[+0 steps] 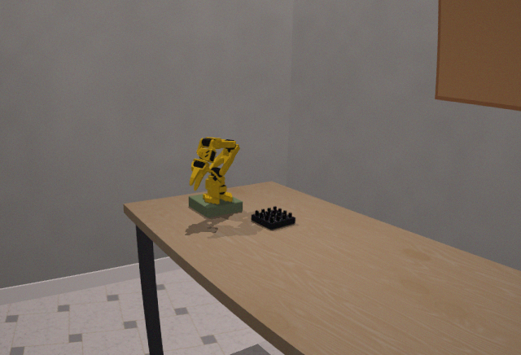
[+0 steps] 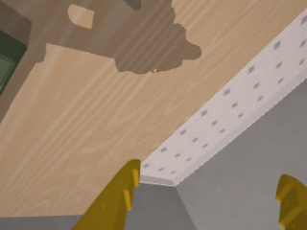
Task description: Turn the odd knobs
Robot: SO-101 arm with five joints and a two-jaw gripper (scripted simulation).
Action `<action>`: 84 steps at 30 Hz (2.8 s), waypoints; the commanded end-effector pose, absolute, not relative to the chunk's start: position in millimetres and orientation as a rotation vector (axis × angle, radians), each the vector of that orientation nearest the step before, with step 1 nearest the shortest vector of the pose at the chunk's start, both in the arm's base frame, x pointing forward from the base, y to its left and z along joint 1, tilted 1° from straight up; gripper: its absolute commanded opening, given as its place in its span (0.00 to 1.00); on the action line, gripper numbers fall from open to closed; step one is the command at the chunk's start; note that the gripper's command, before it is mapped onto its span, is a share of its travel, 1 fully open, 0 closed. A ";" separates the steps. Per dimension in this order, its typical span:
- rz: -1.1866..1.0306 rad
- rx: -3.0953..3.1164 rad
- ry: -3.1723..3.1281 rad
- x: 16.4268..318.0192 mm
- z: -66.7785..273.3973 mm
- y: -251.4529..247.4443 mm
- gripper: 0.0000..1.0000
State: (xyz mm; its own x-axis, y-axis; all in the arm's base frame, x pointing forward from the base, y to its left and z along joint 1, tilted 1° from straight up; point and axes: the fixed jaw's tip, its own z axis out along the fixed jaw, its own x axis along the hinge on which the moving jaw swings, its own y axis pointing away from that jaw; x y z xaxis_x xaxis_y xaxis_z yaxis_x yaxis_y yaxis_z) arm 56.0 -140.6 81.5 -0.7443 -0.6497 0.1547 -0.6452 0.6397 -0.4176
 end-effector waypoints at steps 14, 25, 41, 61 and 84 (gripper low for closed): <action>-0.685 -1.100 2.825 61.3 78.7 -134.4 0.40; -0.659 -1.045 2.787 78.4 78.5 -124.8 0.40; -0.530 -0.902 2.694 119.1 78.6 -87.1 0.40; -0.205 -0.712 2.619 150.3 79.9 -4.9 0.40; 0.069 -0.600 2.630 142.3 81.4 58.0 0.40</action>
State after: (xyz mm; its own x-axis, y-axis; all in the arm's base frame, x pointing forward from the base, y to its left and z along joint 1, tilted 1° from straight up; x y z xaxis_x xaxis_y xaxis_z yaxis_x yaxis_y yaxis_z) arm 145.0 54.3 83.8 -0.8033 -0.4104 -0.4315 -0.4263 0.9023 -0.0646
